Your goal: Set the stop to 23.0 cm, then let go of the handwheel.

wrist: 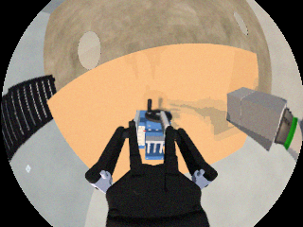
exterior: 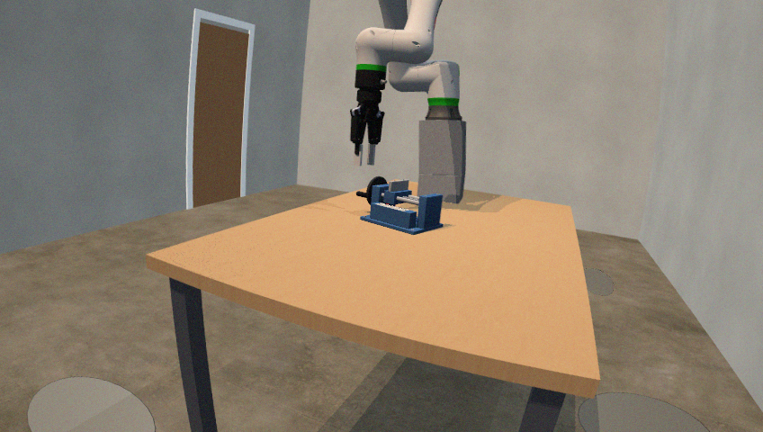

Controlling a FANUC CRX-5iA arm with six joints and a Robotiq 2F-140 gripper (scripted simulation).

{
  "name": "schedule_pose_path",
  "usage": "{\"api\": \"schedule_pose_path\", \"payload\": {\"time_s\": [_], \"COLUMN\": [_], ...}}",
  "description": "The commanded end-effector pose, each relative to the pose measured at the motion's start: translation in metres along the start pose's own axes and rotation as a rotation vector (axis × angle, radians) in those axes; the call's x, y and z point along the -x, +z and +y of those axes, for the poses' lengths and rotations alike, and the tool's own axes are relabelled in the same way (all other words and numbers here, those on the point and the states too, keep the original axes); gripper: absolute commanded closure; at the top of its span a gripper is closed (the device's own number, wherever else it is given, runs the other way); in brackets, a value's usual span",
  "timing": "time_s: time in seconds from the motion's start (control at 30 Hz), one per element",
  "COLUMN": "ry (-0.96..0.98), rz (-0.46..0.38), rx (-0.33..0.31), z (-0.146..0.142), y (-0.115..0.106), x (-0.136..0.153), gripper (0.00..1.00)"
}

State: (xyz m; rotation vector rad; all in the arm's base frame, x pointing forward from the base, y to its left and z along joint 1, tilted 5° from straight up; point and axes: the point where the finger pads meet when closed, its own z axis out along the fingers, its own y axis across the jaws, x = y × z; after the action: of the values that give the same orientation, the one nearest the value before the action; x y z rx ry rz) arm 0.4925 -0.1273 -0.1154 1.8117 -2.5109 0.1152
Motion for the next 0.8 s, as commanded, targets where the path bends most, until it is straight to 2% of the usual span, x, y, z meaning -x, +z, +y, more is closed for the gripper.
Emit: {"api": "schedule_pose_path", "payload": {"time_s": [0.0,0.1,0.23,0.33,0.77], "ry": [0.000,0.000,0.000,0.000,0.000], "rz": [0.000,0.000,0.000,0.000,0.000], "rx": [0.000,0.000,0.000,0.000,0.000], "z": [-0.001,-0.009,-0.031,-0.041,-0.043], "y": [0.000,0.000,0.000,0.000,0.000], "x": [0.002,0.025,0.081,0.109,0.115], "gripper": [0.67,0.67,0.67,0.67,0.67]}}
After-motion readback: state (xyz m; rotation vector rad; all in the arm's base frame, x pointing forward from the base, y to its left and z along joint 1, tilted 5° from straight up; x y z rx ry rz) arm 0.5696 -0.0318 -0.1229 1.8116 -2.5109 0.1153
